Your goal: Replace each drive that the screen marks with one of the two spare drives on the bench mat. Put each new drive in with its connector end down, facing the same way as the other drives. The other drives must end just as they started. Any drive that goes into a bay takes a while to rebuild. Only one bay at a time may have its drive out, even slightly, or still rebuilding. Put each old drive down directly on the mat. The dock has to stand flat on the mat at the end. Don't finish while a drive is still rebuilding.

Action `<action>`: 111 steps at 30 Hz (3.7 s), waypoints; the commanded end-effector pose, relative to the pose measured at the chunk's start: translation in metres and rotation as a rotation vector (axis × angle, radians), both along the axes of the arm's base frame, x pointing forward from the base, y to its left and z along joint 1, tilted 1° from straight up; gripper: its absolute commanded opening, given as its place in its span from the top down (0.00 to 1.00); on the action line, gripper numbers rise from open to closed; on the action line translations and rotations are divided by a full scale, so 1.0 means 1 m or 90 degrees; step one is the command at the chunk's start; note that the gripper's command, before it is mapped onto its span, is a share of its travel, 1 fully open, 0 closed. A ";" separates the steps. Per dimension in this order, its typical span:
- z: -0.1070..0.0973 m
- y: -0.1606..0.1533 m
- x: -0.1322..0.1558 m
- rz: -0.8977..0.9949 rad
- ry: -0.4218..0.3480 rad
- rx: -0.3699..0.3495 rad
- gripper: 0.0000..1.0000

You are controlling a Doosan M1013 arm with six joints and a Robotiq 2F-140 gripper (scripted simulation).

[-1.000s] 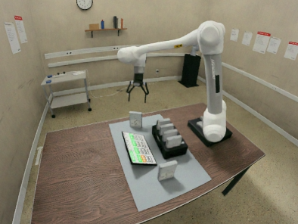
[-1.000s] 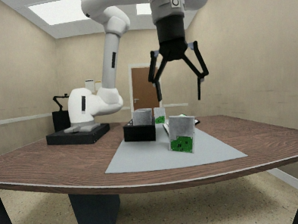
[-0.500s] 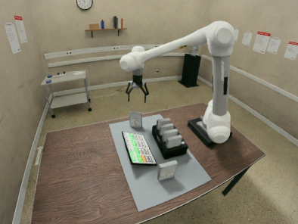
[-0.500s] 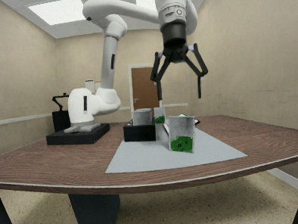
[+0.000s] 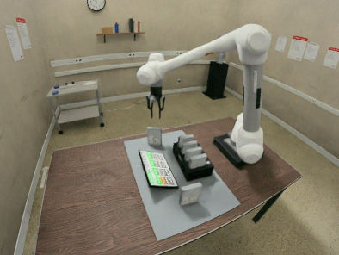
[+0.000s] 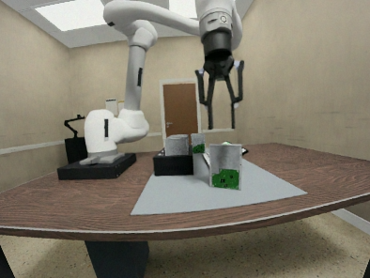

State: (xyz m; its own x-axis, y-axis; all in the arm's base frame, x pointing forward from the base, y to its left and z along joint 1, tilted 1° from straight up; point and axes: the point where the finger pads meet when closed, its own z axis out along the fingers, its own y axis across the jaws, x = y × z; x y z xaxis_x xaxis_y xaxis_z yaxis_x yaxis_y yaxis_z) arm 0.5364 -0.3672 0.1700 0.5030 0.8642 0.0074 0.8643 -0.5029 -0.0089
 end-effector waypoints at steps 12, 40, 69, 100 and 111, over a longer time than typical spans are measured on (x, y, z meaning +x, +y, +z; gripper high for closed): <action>0.001 0.000 0.000 0.000 -0.001 0.000 0.90; 0.014 0.136 -0.006 -0.239 0.002 -0.002 0.90; 0.005 0.411 -0.160 -0.753 0.007 -0.003 0.90; 0.006 0.440 -0.176 -0.753 0.007 -0.003 0.90; -0.001 0.440 -0.176 -0.753 0.007 -0.003 0.90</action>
State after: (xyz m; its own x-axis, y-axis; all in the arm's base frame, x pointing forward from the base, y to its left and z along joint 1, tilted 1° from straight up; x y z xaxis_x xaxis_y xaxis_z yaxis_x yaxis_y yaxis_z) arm 0.3599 0.0727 0.1723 0.9903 -0.1390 -0.0048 -0.1390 -0.9902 -0.0094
